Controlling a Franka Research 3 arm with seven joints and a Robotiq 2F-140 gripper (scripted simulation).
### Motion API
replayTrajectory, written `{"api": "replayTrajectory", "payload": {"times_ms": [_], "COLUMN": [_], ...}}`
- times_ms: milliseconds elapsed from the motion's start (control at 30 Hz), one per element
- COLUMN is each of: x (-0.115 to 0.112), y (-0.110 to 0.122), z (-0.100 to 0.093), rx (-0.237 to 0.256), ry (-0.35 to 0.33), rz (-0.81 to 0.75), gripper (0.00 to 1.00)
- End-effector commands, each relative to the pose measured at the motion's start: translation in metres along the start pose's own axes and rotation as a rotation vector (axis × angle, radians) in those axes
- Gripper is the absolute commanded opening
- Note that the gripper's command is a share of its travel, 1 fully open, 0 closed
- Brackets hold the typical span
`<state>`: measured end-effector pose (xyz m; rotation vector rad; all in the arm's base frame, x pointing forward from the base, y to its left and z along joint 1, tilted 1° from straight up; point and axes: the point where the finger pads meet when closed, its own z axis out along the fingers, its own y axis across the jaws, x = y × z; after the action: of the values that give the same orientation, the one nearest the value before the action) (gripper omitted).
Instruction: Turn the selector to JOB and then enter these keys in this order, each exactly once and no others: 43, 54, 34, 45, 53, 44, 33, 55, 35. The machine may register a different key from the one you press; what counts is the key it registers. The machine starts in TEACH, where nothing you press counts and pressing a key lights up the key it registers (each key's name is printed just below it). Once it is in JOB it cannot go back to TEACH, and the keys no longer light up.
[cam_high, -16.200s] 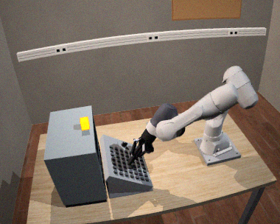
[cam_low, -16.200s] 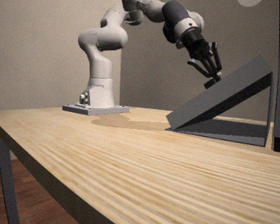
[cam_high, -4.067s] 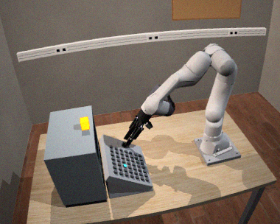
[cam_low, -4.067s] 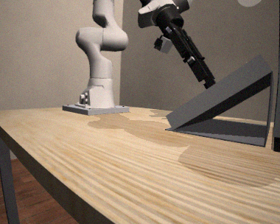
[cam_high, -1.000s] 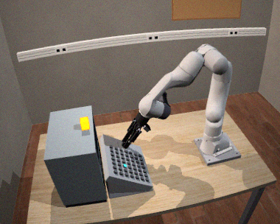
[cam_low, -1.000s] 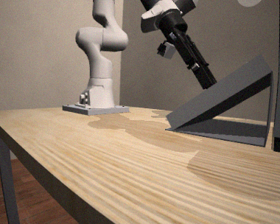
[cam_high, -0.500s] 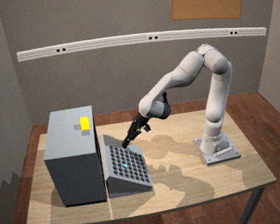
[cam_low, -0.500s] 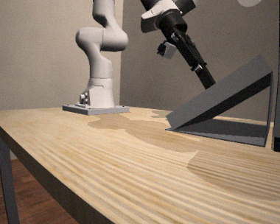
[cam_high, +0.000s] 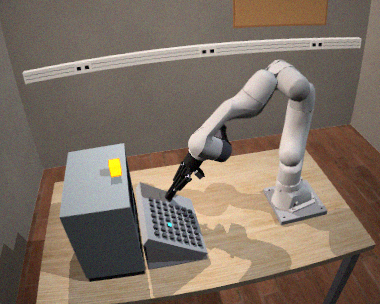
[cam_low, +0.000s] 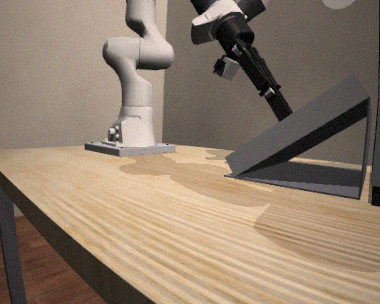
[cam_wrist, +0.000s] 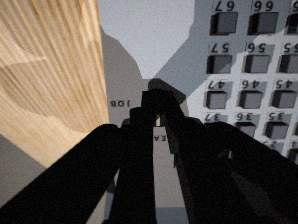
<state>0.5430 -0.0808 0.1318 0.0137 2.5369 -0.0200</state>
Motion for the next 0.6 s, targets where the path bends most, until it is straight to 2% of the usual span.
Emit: {"api": "replayTrajectory", "payload": {"times_ms": [0,567], "x": [-0.0008,-0.0008], "y": [0.0001,0.0001], "z": [0.0000,0.0000], "rx": [0.001,0.001], "ry": [-0.002,-0.002], "rz": [0.000,0.009], "gripper": [0.10,0.10]}}
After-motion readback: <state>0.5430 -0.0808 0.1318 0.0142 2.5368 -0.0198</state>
